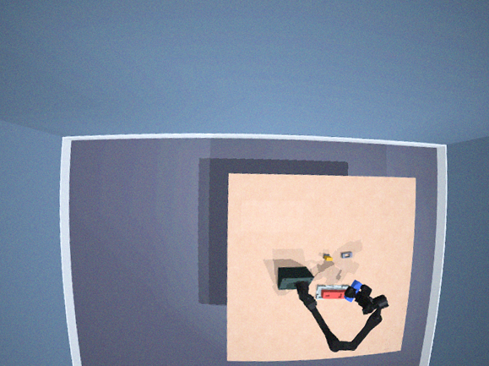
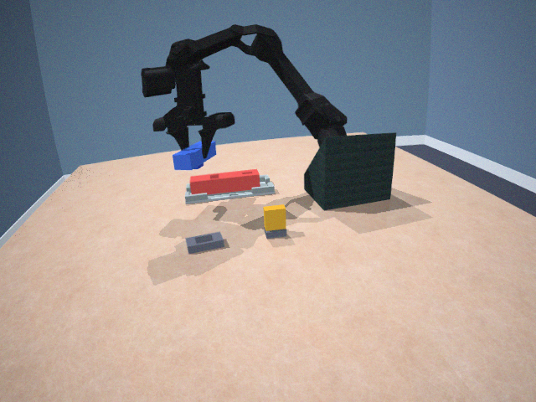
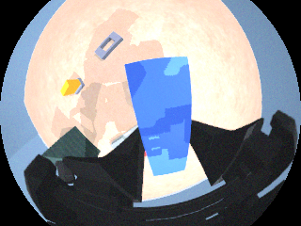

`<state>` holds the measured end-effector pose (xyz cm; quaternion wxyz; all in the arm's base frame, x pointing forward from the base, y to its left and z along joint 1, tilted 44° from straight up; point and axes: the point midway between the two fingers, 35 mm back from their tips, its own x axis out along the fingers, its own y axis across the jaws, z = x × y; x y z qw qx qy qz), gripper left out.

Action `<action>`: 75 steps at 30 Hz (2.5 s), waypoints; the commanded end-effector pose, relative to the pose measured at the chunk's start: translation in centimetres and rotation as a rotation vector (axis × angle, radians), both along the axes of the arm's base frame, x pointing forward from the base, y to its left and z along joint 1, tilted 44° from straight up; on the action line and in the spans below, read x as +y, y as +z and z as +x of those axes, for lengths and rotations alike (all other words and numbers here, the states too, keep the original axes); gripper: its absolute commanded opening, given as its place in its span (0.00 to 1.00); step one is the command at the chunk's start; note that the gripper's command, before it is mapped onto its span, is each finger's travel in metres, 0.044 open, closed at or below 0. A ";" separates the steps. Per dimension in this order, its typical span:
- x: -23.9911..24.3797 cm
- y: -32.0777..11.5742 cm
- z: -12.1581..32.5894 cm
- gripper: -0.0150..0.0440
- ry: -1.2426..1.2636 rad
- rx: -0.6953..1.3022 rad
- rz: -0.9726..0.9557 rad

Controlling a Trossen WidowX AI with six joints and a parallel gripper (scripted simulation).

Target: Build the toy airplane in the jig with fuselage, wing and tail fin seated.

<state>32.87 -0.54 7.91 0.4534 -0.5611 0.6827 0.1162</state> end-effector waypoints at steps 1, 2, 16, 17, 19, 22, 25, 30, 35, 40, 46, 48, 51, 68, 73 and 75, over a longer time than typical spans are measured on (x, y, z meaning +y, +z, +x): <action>-1.2 0.7 -0.6 0.25 0.056 0.045 -0.011; -1.4 0.9 -0.8 0.25 0.068 0.057 -0.012; -4.9 2.7 -2.8 0.25 0.237 0.217 -0.039; -5.2 2.8 -3.0 0.25 0.249 0.229 -0.041; -5.6 3.0 -3.3 0.25 0.273 0.252 -0.045; -6.3 3.3 -3.9 0.25 0.308 0.288 -0.051; -6.6 3.5 -4.1 0.25 0.325 0.305 -0.054; -6.6 3.5 -4.1 0.48 0.325 0.305 -0.054; -6.6 3.5 -4.1 0.58 0.325 0.305 -0.054; -6.6 3.5 -4.1 0.58 0.325 0.305 -0.054; -6.6 3.5 -4.1 0.58 0.325 0.305 -0.054; -6.6 3.5 -4.1 0.58 0.325 0.305 -0.054; -6.6 3.5 -4.1 0.58 0.325 0.305 -0.054; -7.9 2.1 -4.0 0.58 0.325 0.304 -0.054; -8.5 1.6 -4.0 0.58 0.325 0.304 -0.054; -8.7 1.4 -4.0 0.58 0.325 0.304 -0.055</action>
